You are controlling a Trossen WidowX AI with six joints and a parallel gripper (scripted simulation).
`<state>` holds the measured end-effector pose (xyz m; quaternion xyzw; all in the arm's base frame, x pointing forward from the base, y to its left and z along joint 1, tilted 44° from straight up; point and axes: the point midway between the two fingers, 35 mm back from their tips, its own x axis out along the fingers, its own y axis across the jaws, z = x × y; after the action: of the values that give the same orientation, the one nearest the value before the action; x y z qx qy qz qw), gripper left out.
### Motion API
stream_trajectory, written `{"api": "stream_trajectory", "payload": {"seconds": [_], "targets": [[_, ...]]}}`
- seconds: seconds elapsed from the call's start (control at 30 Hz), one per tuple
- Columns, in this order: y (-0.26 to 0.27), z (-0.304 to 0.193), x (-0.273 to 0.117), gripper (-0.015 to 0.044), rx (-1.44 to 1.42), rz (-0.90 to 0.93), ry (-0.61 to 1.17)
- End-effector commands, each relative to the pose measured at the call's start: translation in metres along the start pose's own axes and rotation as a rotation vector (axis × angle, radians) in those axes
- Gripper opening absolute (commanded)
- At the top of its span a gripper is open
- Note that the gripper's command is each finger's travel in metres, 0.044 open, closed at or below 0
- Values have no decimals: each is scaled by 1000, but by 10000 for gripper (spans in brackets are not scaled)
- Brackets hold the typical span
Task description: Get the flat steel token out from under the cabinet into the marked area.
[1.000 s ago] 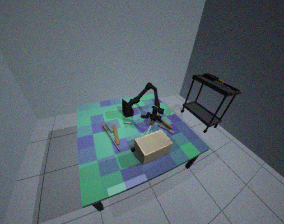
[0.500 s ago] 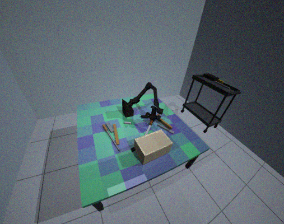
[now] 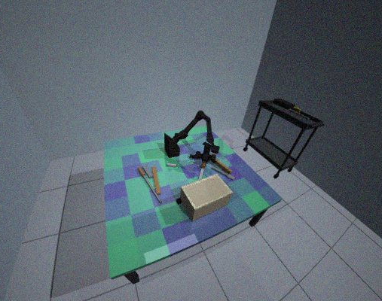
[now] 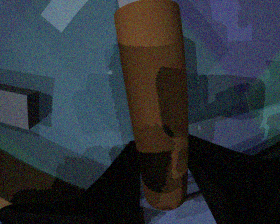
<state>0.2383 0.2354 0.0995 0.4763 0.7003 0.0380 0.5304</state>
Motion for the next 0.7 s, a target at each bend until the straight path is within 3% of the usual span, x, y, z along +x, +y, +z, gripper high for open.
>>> {"api": "stream_trajectory", "payload": {"seconds": [0.0,0.67], "targets": [[1,6,-1,0,-14,5,-6],[2,31,-1,0,-33,4,-7]]}}
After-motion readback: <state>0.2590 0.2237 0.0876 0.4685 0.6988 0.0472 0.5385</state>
